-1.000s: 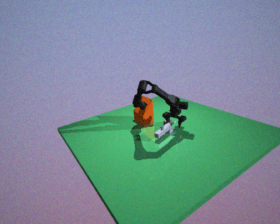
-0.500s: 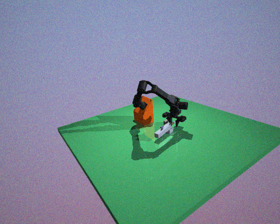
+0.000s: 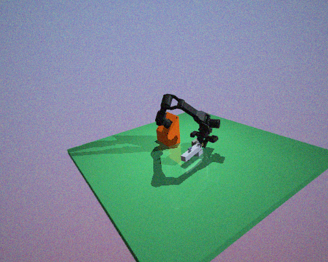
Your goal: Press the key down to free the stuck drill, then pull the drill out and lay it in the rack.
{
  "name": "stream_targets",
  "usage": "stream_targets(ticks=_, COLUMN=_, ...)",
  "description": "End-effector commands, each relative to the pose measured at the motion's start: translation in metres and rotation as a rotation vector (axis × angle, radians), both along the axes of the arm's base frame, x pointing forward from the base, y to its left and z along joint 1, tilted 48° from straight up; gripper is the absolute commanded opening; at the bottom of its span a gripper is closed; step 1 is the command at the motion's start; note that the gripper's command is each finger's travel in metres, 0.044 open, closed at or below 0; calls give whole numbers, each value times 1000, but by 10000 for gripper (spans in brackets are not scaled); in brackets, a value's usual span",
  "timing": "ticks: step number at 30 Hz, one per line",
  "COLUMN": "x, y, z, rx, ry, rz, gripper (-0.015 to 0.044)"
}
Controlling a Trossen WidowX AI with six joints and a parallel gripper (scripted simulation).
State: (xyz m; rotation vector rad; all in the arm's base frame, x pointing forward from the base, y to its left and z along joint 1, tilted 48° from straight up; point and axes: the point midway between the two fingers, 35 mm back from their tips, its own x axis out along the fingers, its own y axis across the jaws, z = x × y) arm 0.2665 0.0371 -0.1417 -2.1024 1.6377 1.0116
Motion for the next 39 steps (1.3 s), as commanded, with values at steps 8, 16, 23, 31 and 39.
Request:
stream_targets(ticks=8, x=-3, y=1, z=2, rx=-5, ry=6, rz=6, gripper=0)
stream_targets(ticks=16, x=-4, y=2, z=2, rx=-5, ry=6, rz=6, gripper=0)
stream_targets(ticks=23, x=-6, y=8, z=-4, rx=-4, ry=6, rz=6, gripper=0)
stream_targets(ticks=31, x=-9, y=18, z=-13, rx=-3, ry=6, rz=6, gripper=0)
stream_targets(ticks=39, x=-13, y=26, z=-21, rx=-2, ry=6, rz=6, gripper=0)
